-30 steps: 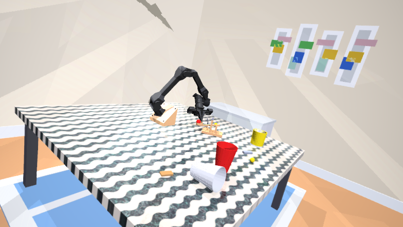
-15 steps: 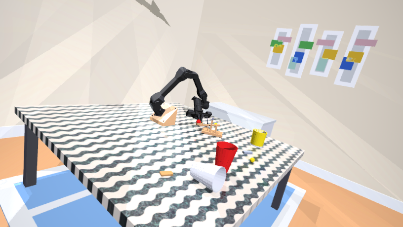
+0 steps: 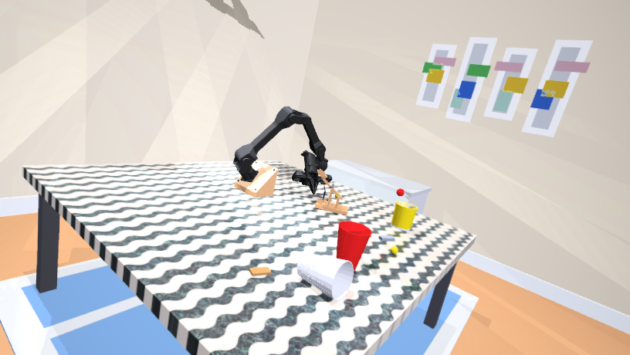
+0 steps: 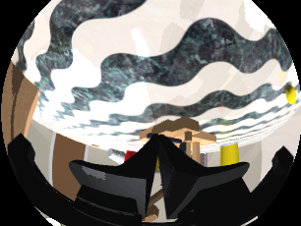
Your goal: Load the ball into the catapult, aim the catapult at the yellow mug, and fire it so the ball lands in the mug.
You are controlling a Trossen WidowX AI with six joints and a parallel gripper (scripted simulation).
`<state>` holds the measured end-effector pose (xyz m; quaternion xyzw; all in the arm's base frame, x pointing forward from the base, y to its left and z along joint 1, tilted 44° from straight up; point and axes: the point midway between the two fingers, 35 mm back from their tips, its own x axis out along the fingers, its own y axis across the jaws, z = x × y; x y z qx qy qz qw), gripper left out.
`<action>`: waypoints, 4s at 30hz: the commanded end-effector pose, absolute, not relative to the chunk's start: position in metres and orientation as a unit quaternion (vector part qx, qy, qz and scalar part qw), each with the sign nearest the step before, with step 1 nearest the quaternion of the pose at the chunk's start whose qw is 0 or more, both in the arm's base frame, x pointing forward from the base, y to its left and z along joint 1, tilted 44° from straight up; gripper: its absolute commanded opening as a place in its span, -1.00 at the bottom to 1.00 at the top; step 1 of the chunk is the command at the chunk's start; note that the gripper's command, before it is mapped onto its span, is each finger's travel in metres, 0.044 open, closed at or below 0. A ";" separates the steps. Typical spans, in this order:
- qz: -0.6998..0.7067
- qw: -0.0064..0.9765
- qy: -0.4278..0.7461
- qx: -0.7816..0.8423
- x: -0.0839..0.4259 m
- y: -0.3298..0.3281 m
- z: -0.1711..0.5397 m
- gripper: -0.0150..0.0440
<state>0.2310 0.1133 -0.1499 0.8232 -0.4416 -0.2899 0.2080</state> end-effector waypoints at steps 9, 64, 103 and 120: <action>-0.287 0.195 -0.437 0.830 0.224 0.216 -0.101 -0.49; -0.106 -0.610 -0.518 0.590 0.434 0.255 -0.095 1.00; 0.005 -0.826 -0.440 0.352 0.550 0.242 -0.031 1.00; 0.006 -0.827 -0.438 0.352 0.550 0.242 -0.029 1.00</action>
